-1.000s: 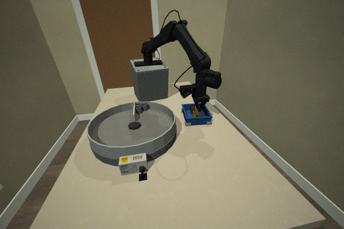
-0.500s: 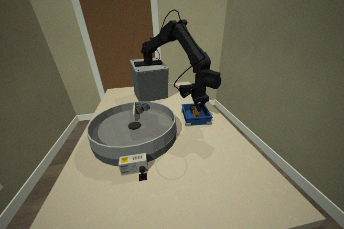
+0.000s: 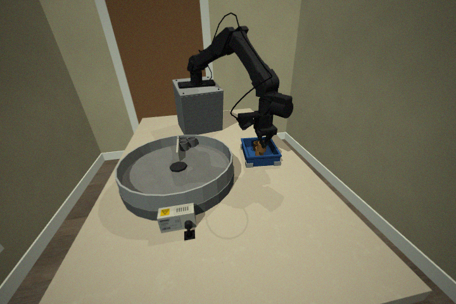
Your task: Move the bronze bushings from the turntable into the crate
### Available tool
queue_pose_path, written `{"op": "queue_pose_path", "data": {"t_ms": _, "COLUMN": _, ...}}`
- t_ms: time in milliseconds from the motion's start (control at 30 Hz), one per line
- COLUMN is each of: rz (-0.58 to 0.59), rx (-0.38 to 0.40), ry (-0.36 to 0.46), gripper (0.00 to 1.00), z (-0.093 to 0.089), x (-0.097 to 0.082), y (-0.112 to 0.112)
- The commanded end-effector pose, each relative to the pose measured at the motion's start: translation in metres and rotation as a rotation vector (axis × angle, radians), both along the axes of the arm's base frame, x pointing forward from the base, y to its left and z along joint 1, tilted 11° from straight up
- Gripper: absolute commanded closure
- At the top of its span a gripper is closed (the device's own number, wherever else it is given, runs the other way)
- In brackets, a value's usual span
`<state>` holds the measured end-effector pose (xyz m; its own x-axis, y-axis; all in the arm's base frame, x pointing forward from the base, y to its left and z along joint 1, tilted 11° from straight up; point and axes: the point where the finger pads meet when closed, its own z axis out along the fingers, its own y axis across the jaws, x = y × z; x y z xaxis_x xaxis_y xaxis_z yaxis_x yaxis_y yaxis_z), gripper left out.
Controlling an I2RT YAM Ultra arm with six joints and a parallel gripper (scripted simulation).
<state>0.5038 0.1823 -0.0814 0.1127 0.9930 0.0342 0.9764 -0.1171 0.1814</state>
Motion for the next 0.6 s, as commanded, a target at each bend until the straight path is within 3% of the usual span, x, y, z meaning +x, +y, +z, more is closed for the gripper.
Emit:
{"op": "queue_pose_path", "data": {"t_ms": 0, "rz": 0.001, "rx": 0.009, "ry": -0.039, "gripper": 1.00, "z": 0.0223, "x": 0.0063, "y": 0.0045}}
{"op": "queue_pose_path", "data": {"t_ms": 567, "rz": 0.001, "rx": 0.013, "ry": -0.048, "gripper": 1.00, "z": 0.0233, "x": 0.0088, "y": 0.0054}}
